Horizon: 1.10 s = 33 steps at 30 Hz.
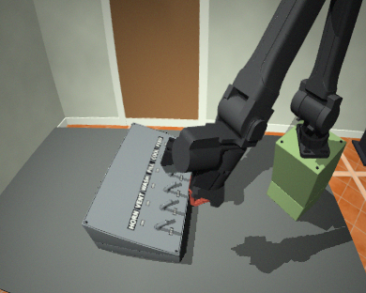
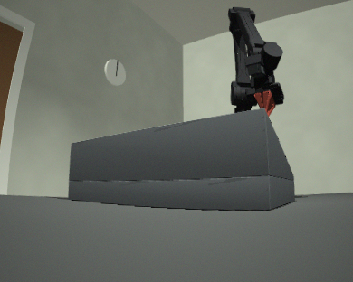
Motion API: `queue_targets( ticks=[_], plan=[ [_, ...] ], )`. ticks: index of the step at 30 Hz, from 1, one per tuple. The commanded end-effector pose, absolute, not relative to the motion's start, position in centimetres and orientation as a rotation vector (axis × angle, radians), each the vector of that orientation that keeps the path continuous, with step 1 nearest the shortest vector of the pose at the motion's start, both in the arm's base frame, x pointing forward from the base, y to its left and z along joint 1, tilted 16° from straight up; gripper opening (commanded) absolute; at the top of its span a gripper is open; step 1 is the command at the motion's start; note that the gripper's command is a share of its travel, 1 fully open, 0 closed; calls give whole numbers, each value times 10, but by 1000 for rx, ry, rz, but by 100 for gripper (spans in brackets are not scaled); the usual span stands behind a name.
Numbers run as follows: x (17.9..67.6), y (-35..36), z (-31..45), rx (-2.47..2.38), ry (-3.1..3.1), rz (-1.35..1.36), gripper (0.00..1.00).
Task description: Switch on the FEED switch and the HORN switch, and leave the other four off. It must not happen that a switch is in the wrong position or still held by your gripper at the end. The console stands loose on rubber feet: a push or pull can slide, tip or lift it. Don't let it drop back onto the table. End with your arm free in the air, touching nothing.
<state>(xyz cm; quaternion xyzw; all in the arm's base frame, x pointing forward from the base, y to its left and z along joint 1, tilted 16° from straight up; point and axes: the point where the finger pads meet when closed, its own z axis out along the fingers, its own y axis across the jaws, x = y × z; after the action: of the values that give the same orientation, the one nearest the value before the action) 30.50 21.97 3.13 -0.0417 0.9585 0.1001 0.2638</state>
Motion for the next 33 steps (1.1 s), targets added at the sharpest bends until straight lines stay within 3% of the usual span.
queue_targets(
  ticks=[1, 33],
  plan=[
    [318, 226, 36, -111, 2564, 285, 0],
    [369, 246, -48, -109, 2561, 284, 0]
  ],
)
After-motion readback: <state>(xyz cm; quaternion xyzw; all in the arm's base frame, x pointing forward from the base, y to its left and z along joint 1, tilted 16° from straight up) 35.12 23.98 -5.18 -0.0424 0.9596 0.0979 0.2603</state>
